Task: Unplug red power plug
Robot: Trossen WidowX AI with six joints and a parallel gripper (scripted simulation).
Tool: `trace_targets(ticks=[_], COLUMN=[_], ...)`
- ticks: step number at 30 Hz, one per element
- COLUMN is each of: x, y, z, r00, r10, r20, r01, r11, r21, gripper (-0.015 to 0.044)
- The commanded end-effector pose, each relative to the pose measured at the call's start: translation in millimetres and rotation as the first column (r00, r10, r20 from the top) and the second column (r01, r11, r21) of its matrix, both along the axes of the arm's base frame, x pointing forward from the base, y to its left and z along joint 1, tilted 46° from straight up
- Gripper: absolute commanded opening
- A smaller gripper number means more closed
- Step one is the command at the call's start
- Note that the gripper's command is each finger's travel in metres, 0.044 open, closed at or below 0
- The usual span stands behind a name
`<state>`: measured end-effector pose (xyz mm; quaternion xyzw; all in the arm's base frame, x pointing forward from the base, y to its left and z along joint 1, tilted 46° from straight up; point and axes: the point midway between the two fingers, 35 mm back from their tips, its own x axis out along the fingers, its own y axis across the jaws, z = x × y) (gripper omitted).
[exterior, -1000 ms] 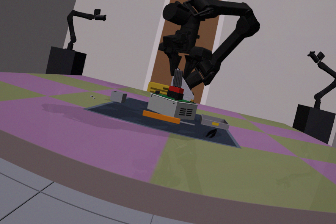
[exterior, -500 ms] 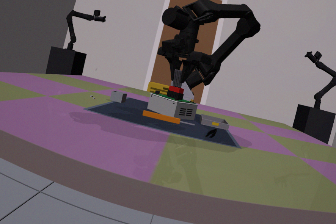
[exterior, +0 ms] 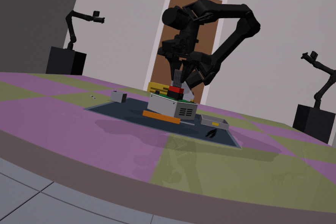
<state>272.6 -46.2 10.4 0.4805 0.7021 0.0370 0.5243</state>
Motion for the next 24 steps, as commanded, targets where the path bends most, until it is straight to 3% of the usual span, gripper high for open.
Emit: trace_targets(ticks=[1, 13, 24], x=[0, 5, -7], y=[-1, -8, -19], z=[1, 16, 6], r00=[1.0, 0.999, 0.996], r10=[-0.004, 0.034, -0.069], r20=[0.0, -0.04, 0.058], r01=[0.004, -0.036, 0.063], r11=[1.0, 0.997, 0.992], r21=[0.003, -0.063, 0.109], gripper=[0.0, 0.0, 0.0])
